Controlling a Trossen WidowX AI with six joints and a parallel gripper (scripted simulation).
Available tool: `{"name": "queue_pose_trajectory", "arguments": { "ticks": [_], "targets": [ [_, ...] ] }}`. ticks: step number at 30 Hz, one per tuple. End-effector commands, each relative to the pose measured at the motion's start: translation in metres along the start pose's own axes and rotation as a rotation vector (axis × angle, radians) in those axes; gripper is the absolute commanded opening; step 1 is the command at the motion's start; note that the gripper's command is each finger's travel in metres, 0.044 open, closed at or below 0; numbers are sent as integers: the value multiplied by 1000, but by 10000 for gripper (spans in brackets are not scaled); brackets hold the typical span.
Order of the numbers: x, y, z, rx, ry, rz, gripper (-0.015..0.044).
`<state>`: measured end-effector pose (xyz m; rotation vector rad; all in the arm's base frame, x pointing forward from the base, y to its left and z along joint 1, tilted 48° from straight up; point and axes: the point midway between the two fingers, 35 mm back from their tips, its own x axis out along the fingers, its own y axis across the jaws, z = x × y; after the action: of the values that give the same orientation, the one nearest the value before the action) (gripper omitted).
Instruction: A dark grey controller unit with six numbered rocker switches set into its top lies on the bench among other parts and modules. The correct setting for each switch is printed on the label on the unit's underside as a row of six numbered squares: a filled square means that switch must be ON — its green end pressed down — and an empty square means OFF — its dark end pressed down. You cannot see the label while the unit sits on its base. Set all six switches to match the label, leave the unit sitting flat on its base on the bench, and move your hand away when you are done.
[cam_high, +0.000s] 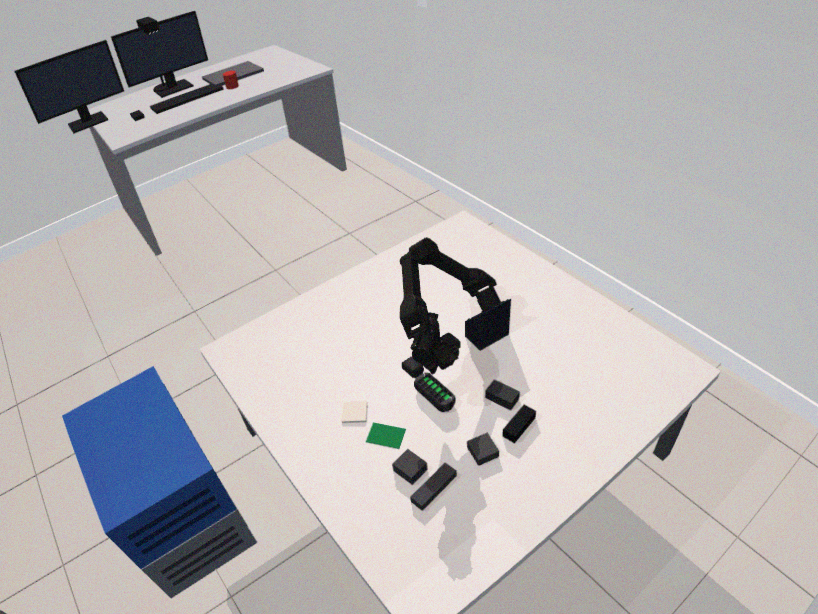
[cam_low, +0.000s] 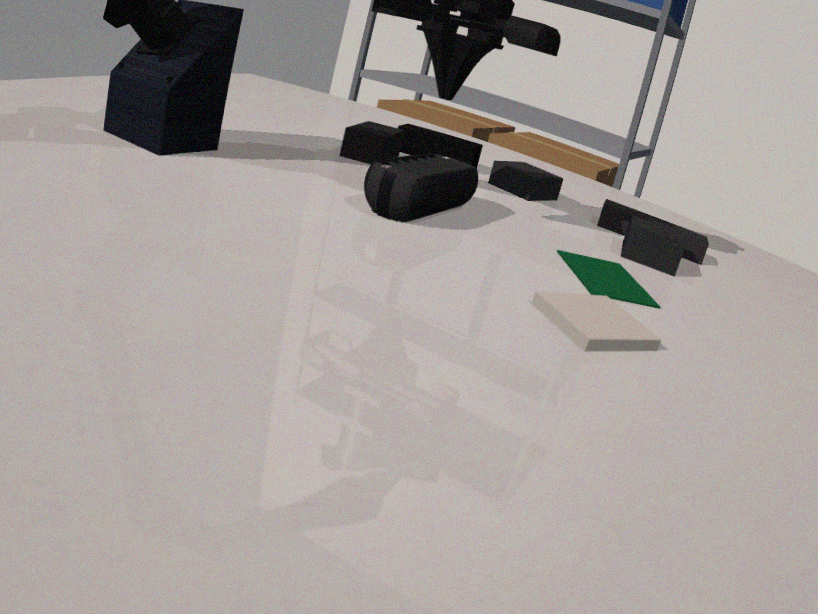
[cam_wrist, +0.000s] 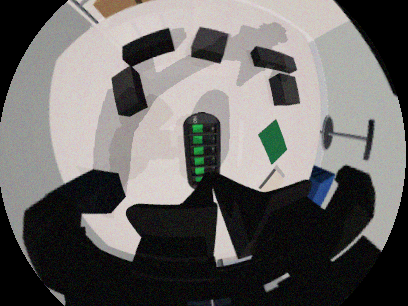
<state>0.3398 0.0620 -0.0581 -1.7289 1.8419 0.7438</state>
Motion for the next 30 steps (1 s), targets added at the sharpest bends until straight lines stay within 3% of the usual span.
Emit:
{"name": "queue_pose_trajectory", "arguments": {
  "ticks": [1, 5, 22, 24, 30],
  "targets": [
    [-1, -1, 0, 6, -5, -1, 0],
    [-1, -1, 0, 6, -5, -1, 0],
    [0, 0, 0, 0, 0, 0, 440],
    [0, 0, 0, 0, 0, 0, 440],
    [41, -31, 0, 19, 4, -5, 282]
  ]
}}
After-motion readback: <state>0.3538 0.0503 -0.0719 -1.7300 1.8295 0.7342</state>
